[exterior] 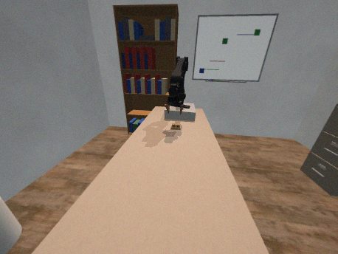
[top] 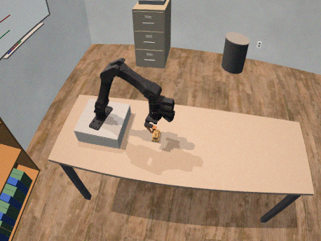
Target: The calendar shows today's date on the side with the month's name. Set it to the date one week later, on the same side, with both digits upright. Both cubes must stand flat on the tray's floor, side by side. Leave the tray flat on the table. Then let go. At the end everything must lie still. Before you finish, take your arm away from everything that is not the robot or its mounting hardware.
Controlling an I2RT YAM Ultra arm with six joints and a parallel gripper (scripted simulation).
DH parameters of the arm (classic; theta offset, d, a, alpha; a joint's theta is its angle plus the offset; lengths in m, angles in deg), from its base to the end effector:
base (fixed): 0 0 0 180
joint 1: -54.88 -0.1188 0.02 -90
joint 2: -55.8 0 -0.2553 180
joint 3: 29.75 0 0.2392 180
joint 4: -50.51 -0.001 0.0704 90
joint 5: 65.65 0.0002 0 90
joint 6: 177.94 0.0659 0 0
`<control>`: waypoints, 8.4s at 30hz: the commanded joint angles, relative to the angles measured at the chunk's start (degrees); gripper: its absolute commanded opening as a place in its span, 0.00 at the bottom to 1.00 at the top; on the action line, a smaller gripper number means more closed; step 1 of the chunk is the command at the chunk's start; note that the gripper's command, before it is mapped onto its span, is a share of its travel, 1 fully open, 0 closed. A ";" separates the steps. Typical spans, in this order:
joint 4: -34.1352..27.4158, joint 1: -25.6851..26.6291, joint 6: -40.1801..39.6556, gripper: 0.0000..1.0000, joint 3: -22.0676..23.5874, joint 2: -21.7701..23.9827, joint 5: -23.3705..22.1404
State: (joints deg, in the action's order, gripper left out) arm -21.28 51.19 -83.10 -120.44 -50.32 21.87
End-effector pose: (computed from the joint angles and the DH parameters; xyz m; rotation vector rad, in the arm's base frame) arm 0.3269 0.0249 0.1643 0.0294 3.0955 0.0724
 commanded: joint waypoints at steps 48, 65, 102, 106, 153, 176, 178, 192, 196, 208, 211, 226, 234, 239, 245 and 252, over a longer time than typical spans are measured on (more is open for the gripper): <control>5.60 -0.15 77.61 0.45 3.57 -0.80 0.00; 5.60 -0.15 77.61 0.45 3.57 -0.80 0.00; 7.82 -0.26 77.53 0.45 4.64 -2.05 0.06; 8.36 -0.28 77.55 0.45 4.90 -2.33 0.06; 16.16 -0.55 77.82 0.45 8.08 -6.95 0.08; 16.16 -0.55 77.82 0.45 8.08 -6.95 0.08; 16.16 -0.55 77.82 0.45 8.08 -6.95 0.08; 16.19 -0.54 77.80 0.45 8.15 -6.90 0.08; 16.21 -0.52 77.79 0.45 8.21 -6.87 0.08; 16.21 -0.52 77.79 0.45 8.21 -6.87 0.08; 16.21 -0.52 77.79 0.45 8.21 -6.87 0.08; 16.21 -0.52 77.79 0.45 8.21 -6.87 0.08; 16.21 -0.52 77.79 0.45 8.21 -6.87 0.08; 16.55 -0.53 77.80 0.45 8.34 -7.07 0.08; 17.43 -0.56 77.83 0.45 8.67 -7.63 0.08; 19.81 -0.65 77.91 0.45 9.48 -9.20 0.08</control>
State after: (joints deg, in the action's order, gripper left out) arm -2.37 50.54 -5.25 -110.86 -59.70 21.80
